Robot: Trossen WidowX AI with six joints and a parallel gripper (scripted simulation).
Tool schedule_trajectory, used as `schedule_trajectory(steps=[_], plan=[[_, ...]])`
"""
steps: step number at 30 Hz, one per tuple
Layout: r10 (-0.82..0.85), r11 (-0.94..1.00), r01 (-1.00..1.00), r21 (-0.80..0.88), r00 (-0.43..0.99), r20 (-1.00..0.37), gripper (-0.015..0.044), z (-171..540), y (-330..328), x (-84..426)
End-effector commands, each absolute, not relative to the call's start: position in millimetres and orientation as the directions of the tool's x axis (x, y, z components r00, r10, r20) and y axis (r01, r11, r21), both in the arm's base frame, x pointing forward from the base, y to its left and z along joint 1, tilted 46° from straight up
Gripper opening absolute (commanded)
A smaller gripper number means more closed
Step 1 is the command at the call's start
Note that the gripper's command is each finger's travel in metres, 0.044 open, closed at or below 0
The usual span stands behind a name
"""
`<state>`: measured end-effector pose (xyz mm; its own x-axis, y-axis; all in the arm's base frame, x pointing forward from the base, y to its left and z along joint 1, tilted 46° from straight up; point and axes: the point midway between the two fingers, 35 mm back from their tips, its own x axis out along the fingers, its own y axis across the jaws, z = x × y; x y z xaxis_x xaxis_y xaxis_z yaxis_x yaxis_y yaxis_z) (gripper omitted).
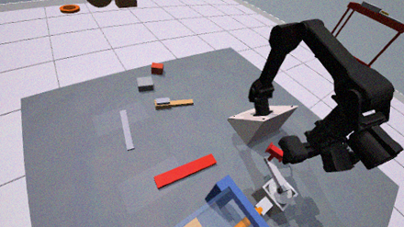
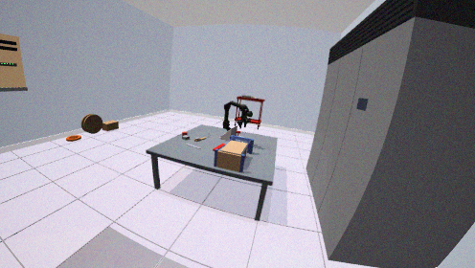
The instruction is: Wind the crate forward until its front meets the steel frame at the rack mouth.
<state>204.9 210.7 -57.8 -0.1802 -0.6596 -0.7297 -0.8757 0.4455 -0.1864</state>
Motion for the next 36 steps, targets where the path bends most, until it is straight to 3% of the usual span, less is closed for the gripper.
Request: schedule_trajectory(steps=[1, 36], plan=[[-0.671, 0.44, -0.877, -0.193, -0.178, -0.72, 0.044, -82, 186, 199], [-0.672, 0.514, -0.811, -0.28, -0.177, -0.719, 0.044, -140, 134, 179]])
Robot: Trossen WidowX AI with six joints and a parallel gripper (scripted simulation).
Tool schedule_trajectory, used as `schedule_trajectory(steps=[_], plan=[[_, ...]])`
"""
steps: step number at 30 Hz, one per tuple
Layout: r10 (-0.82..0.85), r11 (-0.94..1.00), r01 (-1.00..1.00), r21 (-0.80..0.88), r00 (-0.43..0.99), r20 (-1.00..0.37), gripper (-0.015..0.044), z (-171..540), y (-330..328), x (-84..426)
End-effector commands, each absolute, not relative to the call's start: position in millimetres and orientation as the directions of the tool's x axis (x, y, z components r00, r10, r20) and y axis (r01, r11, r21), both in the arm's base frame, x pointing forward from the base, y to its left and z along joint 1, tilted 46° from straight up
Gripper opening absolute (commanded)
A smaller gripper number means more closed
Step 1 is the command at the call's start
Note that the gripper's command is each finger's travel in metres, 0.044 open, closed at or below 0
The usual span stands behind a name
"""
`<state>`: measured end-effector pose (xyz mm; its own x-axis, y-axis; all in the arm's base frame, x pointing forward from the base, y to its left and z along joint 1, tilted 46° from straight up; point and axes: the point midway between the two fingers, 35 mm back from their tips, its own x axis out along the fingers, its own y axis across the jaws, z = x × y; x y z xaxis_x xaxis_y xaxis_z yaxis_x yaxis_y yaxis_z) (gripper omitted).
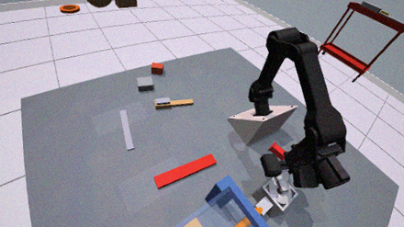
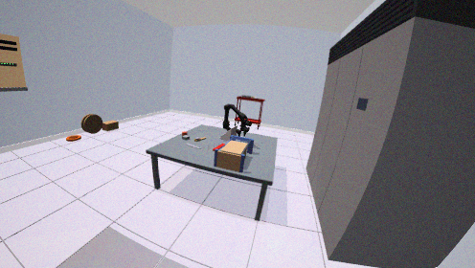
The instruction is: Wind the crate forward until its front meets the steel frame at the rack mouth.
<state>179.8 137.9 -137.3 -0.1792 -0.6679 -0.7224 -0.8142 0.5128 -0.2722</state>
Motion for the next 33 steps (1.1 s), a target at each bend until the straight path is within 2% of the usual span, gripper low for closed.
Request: schedule_trajectory(steps=[1, 7, 21, 31, 33], plan=[[-0.672, 0.514, -0.811, -0.28, -0.177, -0.719, 0.044, -141.4, 132.6, 178.4], [-0.672, 0.515, -0.81, -0.282, -0.177, -0.719, 0.044, -146.5, 127.7, 176.9], [-0.667, 0.516, -0.81, -0.277, -0.178, -0.724, 0.0073, -143.8, 132.5, 178.4], [-0.667, 0.516, -0.81, -0.277, -0.178, -0.724, 0.0, -143.8, 132.5, 178.4], [-0.667, 0.516, -0.81, -0.277, -0.178, -0.724, 0.0, -143.8, 132.5, 178.4]])
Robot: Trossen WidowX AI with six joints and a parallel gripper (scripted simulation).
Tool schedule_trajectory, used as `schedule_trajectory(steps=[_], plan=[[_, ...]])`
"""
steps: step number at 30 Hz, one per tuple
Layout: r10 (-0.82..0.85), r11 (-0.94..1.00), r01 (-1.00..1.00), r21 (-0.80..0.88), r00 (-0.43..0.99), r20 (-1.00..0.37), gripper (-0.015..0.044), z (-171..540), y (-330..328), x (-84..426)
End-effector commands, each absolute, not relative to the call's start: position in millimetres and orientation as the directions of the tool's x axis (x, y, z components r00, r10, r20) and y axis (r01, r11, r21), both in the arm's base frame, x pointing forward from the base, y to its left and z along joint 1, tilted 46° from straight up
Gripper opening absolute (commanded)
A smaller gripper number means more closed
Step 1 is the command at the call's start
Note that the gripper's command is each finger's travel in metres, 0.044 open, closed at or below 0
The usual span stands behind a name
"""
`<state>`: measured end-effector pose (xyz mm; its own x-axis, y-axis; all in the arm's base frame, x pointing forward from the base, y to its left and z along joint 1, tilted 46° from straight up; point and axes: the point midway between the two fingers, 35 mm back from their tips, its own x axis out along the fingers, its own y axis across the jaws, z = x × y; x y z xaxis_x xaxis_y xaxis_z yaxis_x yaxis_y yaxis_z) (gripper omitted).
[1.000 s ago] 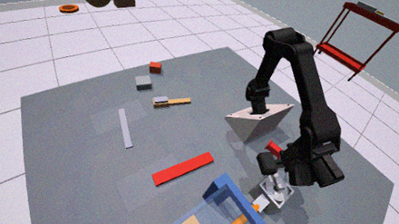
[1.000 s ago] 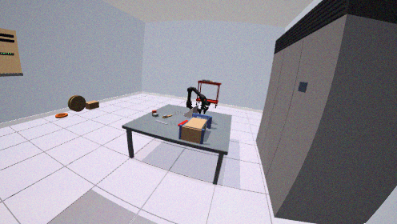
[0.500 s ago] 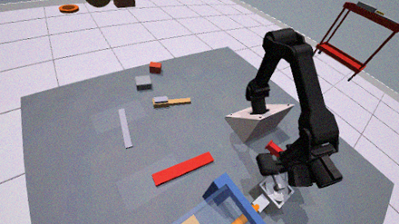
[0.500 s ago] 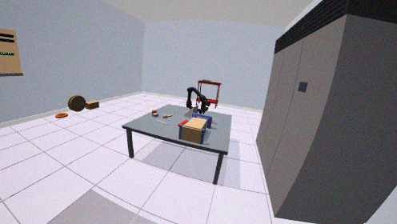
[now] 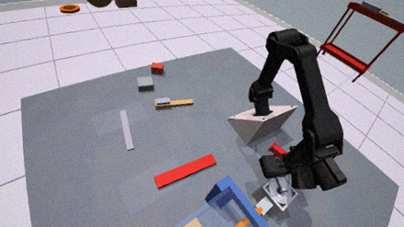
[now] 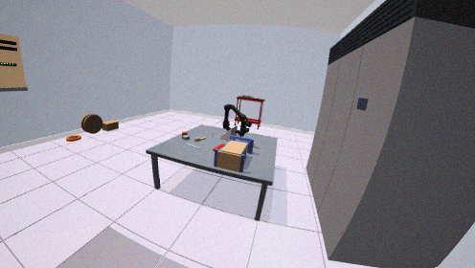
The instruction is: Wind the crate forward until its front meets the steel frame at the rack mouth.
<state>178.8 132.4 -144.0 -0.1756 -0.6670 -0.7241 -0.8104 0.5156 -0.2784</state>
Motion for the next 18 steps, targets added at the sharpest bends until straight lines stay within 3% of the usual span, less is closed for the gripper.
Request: schedule_trajectory(steps=[1, 18], plan=[[-0.667, 0.516, -0.81, -0.277, -0.178, -0.724, 0.0, -143.8, 132.5, 178.4], [-0.711, 0.522, -0.808, -0.273, -0.236, -0.662, 0.0, -143.7, 139.0, 183.9]])
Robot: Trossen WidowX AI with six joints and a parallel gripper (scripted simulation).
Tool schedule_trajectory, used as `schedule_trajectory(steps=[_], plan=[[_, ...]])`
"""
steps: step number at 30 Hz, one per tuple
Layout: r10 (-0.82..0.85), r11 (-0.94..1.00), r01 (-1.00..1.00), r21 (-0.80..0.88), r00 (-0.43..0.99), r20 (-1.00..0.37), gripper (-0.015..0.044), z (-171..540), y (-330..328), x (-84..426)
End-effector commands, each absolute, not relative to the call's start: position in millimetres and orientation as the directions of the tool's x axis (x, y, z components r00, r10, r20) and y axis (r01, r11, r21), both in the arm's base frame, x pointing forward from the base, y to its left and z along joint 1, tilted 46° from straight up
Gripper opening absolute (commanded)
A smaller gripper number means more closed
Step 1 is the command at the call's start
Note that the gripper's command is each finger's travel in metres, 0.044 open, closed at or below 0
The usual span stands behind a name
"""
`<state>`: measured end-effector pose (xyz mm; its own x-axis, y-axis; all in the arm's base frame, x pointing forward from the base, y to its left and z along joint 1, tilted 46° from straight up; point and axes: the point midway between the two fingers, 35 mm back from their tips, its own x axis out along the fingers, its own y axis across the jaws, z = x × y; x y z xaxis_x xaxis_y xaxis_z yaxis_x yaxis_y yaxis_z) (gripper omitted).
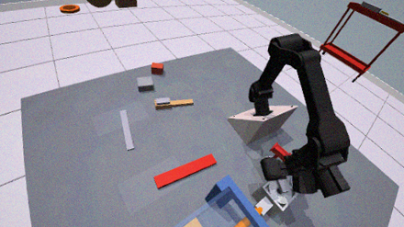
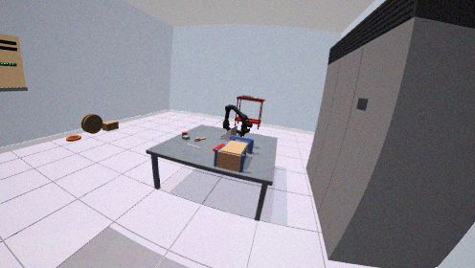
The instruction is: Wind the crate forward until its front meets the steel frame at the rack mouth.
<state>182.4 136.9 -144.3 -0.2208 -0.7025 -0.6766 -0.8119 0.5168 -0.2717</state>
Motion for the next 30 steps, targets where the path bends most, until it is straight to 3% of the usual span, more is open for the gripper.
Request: schedule_trajectory(steps=[1, 30], plan=[[-0.71, 0.522, -0.808, -0.273, -0.234, -0.664, 0.0, -143.7, 138.9, 183.8], [-0.7, 0.565, -0.756, -0.33, -0.228, -0.677, 0.0, -147.3, 138.5, 179.6]])
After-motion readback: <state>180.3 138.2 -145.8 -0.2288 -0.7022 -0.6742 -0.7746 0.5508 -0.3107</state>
